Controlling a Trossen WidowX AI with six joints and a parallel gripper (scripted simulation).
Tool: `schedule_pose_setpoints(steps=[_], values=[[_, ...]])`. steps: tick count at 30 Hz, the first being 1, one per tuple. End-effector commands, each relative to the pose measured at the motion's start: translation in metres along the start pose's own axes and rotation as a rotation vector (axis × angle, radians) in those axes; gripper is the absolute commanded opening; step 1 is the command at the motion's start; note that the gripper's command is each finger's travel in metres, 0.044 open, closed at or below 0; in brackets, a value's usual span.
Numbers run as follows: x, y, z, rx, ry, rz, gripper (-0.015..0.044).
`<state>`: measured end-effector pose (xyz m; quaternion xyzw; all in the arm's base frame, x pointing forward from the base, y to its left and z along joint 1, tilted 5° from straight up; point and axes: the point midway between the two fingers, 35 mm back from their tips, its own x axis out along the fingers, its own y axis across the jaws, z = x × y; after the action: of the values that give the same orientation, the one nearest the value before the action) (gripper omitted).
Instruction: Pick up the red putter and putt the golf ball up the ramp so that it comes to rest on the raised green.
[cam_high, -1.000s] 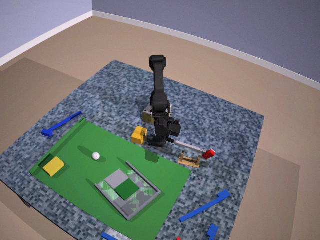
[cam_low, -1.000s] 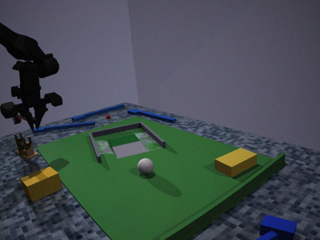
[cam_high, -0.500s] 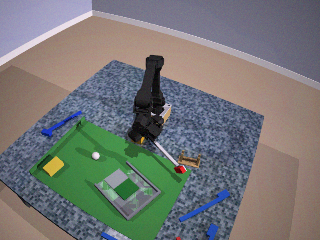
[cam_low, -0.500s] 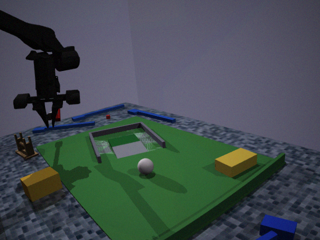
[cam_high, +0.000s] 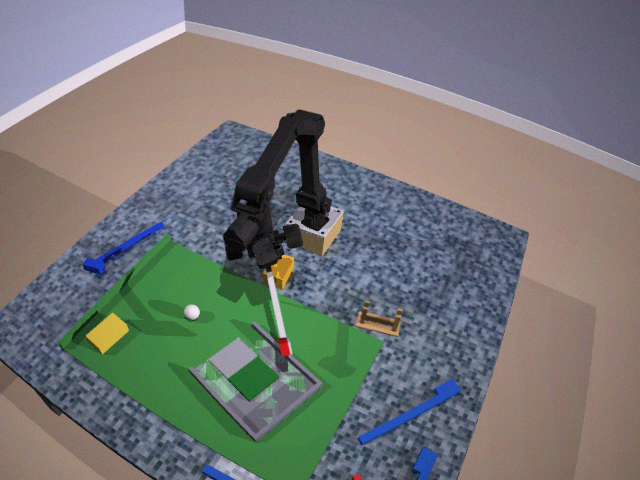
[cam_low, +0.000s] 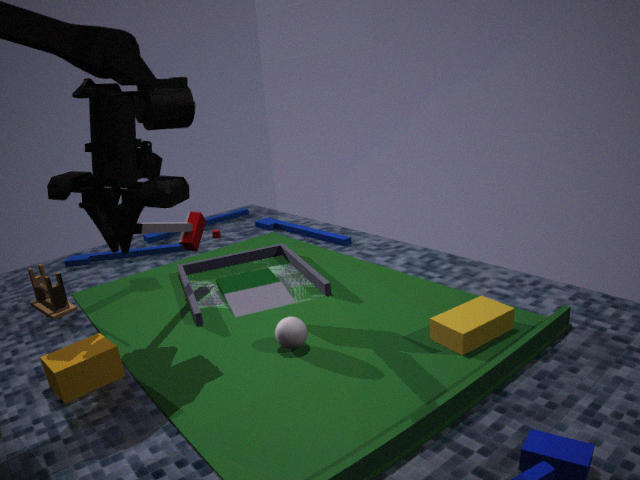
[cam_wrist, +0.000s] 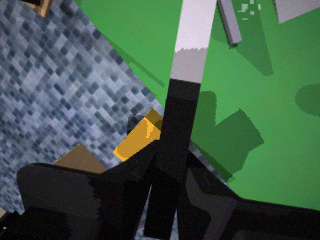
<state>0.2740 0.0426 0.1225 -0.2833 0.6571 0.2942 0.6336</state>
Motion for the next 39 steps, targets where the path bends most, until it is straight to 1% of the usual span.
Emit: schedule_pose_setpoints(steps=[1,14,26,33,39], values=[[-0.009,-0.014,-0.010,0.111,0.007,-0.008,0.0000],[-0.031,-0.053,-0.068,0.551,0.075,-0.006,0.0000],[-0.052,-0.074,-0.127,0.949,0.142,-0.004,0.0000],[-0.049,-0.075,-0.130,0.976,0.148,-0.002,0.0000],[-0.025,-0.079,-0.130,1.006,0.160,0.005,0.0000]])
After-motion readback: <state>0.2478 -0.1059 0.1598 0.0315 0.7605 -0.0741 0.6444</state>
